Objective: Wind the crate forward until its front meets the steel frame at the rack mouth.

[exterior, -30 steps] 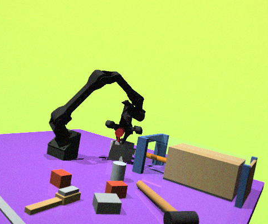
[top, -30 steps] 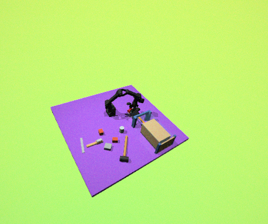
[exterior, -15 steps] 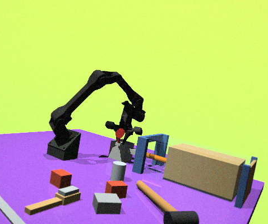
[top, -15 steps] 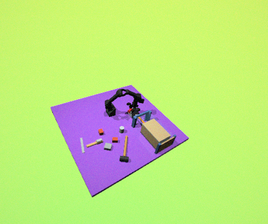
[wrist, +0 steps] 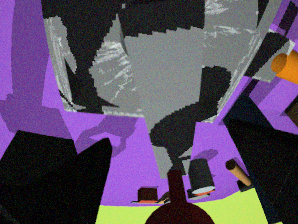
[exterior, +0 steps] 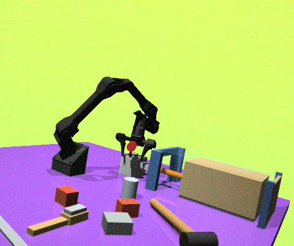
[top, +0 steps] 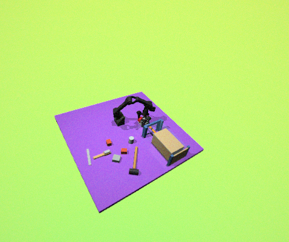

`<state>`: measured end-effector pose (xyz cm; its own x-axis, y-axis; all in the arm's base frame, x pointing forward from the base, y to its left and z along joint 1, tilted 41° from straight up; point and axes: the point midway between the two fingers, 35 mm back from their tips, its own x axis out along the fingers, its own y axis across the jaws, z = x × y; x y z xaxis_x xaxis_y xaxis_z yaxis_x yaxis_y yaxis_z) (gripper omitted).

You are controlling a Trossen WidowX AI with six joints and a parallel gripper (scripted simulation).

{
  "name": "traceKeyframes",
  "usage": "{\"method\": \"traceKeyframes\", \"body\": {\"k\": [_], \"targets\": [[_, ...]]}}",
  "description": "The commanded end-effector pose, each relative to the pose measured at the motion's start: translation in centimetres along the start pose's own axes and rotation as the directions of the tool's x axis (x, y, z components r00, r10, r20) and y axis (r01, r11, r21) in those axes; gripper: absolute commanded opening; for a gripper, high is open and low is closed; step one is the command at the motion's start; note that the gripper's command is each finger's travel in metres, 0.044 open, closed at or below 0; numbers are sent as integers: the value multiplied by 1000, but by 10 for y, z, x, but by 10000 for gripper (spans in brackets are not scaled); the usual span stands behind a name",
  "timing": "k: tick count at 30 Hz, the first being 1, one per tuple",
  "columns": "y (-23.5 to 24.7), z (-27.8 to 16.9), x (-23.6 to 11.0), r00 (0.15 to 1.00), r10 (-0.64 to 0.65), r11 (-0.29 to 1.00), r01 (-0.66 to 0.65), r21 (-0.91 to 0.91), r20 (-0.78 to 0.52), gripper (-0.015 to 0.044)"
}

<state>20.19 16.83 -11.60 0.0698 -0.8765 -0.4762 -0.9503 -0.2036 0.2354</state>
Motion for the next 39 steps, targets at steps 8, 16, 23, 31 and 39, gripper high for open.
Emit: {"method": "traceKeyframes", "body": {"k": [8,16,23,31,39], "targets": [[-2,-41,-103,941,5,1000,-6,1,338,440],[0,-50,-119,921,2,1000,-1,-3,389,440],[0,-49,-116,926,2,1000,-3,2,379,440],[0,-49,-116,926,2,1000,-3,2,379,230],[0,-49,-116,926,2,1000,-3,2,379,20]]}}
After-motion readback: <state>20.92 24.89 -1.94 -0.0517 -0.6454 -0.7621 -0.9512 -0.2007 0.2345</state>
